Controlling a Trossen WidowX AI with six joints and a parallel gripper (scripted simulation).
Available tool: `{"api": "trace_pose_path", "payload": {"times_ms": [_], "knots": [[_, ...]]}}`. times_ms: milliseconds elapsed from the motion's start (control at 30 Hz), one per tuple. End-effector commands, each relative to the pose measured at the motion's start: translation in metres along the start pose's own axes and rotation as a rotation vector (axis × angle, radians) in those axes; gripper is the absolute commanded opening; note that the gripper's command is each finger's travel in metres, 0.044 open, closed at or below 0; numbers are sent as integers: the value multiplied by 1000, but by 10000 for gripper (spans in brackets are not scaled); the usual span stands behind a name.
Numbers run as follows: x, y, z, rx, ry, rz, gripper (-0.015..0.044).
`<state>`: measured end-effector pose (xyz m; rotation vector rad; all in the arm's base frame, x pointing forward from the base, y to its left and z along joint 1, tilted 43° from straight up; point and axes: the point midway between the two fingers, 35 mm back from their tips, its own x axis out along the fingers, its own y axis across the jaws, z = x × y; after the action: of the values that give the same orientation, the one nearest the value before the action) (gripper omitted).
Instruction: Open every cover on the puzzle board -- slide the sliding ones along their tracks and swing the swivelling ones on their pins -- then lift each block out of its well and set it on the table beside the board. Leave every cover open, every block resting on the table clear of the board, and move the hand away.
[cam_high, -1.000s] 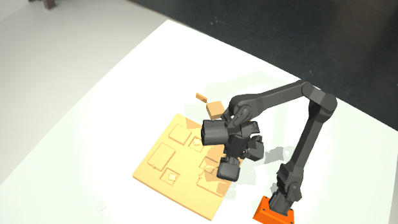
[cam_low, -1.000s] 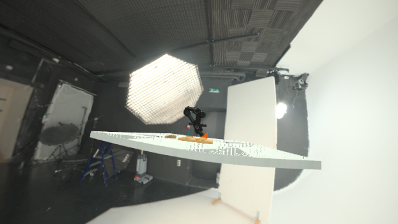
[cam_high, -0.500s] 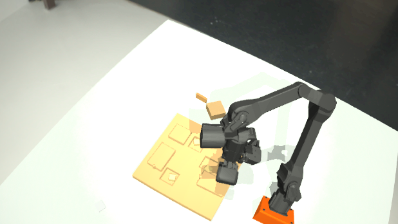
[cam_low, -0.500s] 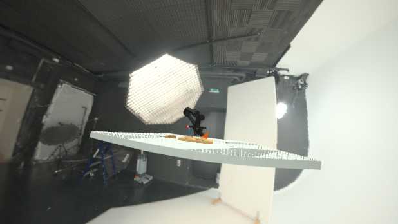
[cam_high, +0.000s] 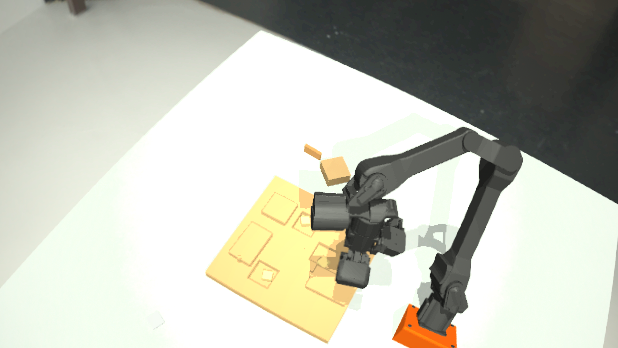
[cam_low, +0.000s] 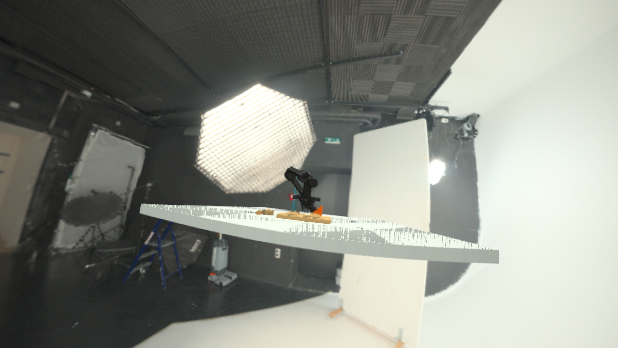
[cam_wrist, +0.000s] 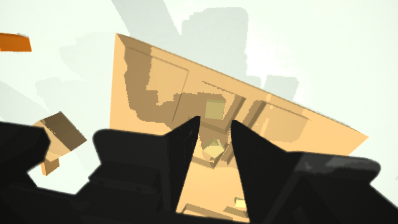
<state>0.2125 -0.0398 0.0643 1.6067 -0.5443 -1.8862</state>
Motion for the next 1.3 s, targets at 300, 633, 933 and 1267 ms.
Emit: {"api": "trace_pose_path", "payload": {"times_ms": [300, 633, 933, 1267], "knots": [[4, 1, -1, -3, 3, 5, 144], [14, 1, -1, -3, 3, 5, 144], [22, 1, 0, -3, 3, 6, 144], [23, 1, 0, -3, 3, 6, 144]]}}
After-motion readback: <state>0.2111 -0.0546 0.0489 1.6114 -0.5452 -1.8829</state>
